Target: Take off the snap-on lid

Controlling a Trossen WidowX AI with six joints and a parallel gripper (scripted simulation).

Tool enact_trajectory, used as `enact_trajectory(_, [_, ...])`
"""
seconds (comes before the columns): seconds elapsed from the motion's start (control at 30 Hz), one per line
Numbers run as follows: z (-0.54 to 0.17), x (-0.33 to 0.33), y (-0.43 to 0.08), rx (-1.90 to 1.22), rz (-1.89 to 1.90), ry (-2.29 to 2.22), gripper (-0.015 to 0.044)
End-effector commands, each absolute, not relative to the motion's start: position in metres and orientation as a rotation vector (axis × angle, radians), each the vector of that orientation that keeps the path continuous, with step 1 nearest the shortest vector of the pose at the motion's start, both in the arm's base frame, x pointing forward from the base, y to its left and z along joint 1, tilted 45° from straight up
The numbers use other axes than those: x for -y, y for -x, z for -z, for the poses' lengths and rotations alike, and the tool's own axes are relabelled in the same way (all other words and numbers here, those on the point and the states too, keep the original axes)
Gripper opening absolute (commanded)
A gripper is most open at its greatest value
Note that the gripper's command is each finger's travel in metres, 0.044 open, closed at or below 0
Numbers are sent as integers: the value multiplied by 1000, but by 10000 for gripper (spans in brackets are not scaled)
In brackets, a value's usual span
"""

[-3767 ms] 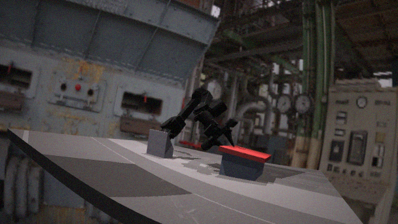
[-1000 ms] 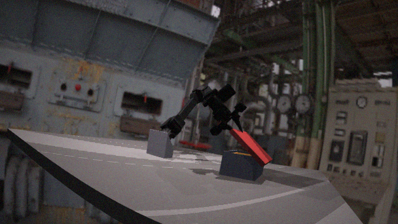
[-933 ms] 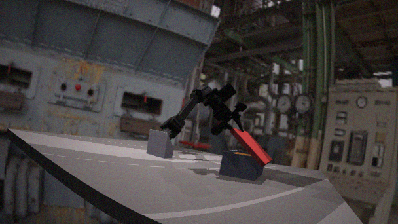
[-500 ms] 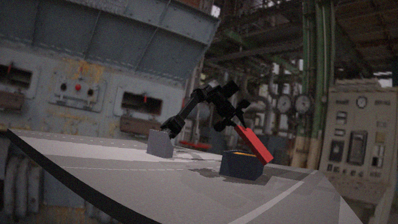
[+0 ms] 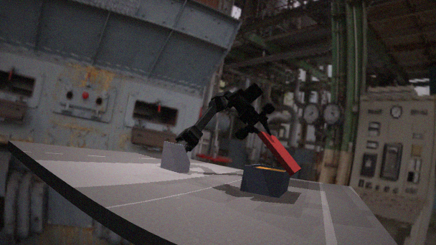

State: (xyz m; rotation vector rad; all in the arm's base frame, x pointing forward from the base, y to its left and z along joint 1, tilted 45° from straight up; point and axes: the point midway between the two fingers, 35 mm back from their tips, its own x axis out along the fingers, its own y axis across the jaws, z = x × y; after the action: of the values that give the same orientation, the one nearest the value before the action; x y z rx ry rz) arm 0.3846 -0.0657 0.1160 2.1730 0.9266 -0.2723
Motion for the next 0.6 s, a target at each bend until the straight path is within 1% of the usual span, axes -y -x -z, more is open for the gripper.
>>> enact_trajectory(0.0, [-123,72,-386,-919,261,-2168,0])
enact_trajectory(0.57, [-139,88,-387,-919,262,-2167,0])
